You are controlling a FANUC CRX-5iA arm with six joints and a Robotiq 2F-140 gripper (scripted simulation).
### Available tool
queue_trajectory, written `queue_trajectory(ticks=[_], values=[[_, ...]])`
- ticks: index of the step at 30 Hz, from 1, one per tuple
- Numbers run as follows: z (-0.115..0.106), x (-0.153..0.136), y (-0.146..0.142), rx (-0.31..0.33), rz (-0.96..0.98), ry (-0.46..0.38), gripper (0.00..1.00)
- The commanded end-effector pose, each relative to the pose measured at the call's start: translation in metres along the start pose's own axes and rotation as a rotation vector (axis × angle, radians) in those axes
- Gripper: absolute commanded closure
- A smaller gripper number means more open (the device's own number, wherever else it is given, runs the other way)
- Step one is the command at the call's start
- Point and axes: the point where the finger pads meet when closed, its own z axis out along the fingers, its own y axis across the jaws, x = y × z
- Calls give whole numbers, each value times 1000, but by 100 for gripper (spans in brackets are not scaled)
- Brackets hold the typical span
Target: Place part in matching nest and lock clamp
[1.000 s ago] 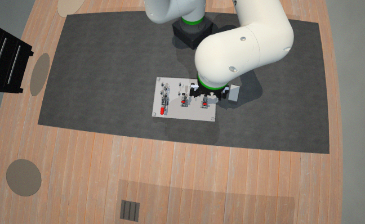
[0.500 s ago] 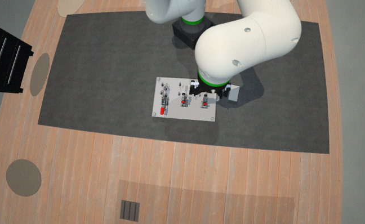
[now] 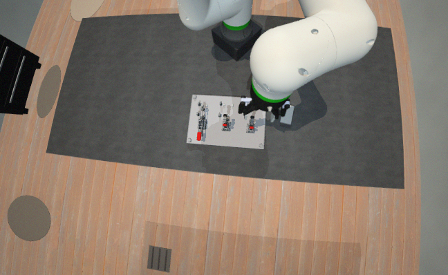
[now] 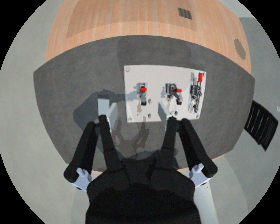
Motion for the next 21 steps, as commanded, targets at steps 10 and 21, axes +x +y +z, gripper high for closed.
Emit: queue_trajectory(ticks=[10,21], values=[[0,-28,-53,0,0,1,42],[0,-51,-98,0,0,1,42]])
